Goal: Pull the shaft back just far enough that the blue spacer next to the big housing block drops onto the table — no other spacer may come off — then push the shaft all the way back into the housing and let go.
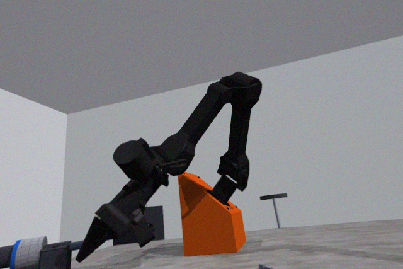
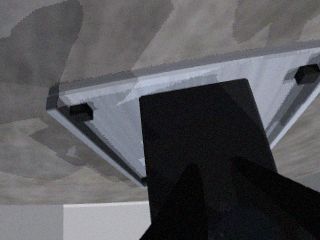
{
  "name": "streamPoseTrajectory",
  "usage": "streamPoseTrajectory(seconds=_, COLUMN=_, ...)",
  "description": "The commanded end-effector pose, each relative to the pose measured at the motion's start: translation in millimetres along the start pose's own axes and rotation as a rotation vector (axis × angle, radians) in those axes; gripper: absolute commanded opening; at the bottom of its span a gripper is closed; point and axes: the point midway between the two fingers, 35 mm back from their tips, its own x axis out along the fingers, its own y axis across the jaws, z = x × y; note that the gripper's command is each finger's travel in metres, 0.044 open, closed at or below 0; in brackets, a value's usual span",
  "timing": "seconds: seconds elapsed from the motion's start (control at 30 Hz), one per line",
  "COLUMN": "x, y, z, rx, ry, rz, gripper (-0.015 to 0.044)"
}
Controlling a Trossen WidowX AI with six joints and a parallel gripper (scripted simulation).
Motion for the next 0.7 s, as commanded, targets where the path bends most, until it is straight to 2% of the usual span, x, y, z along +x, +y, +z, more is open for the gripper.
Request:
streamPoseTrajectory(seconds=0.0, x=-3.4, y=1.3, z=4.0, rx=0.004, ry=-0.002, rz=0.003, gripper=0.0)
streamPoseTrajectory(seconds=0.67, x=-3.4, y=1.3, z=4.0, rx=0.004, ry=-0.002, rz=0.003, gripper=0.0)
